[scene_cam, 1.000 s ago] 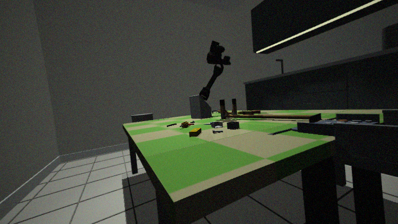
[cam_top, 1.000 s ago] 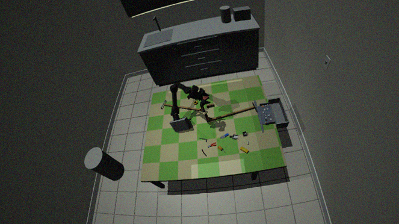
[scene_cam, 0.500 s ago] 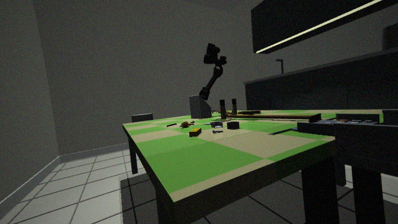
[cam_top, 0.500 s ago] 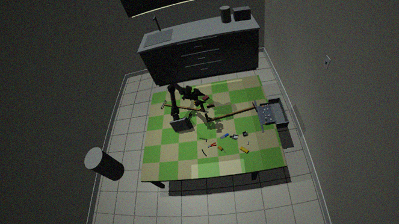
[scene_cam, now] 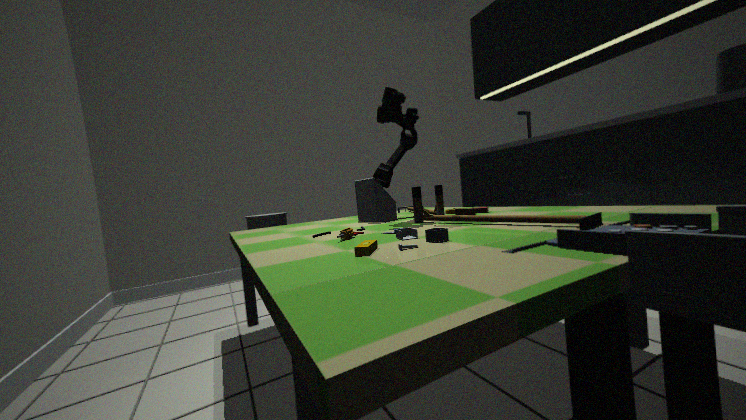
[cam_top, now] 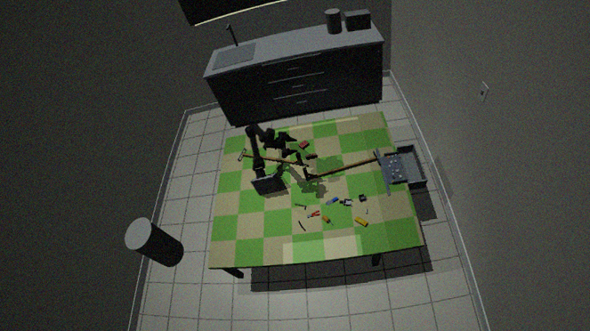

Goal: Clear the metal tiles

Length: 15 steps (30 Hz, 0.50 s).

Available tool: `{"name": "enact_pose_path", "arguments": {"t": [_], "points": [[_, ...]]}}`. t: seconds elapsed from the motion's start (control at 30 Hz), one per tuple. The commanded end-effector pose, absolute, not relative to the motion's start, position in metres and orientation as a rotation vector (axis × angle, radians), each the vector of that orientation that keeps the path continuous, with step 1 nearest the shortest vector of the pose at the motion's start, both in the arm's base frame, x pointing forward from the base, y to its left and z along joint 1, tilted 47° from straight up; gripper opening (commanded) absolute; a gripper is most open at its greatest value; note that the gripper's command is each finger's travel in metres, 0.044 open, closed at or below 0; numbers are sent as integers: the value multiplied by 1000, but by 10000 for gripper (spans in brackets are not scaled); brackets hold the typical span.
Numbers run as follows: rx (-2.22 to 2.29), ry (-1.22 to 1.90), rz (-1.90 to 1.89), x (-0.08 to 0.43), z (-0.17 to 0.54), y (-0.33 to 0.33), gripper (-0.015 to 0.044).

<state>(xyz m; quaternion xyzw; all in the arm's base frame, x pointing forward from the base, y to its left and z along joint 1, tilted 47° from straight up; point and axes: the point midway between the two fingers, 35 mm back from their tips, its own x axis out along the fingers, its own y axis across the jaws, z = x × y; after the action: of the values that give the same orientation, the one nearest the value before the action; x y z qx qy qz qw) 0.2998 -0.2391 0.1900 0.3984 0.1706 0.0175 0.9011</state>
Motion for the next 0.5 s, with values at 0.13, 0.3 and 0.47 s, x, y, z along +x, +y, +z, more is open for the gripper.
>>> {"name": "enact_pose_path", "arguments": {"t": [0.13,0.3,0.47], "points": [[826,306,8,279,192,-234,440],[826,277,-14,266,192,-231,440],[825,248,-36,253,192,-228,440]]}}
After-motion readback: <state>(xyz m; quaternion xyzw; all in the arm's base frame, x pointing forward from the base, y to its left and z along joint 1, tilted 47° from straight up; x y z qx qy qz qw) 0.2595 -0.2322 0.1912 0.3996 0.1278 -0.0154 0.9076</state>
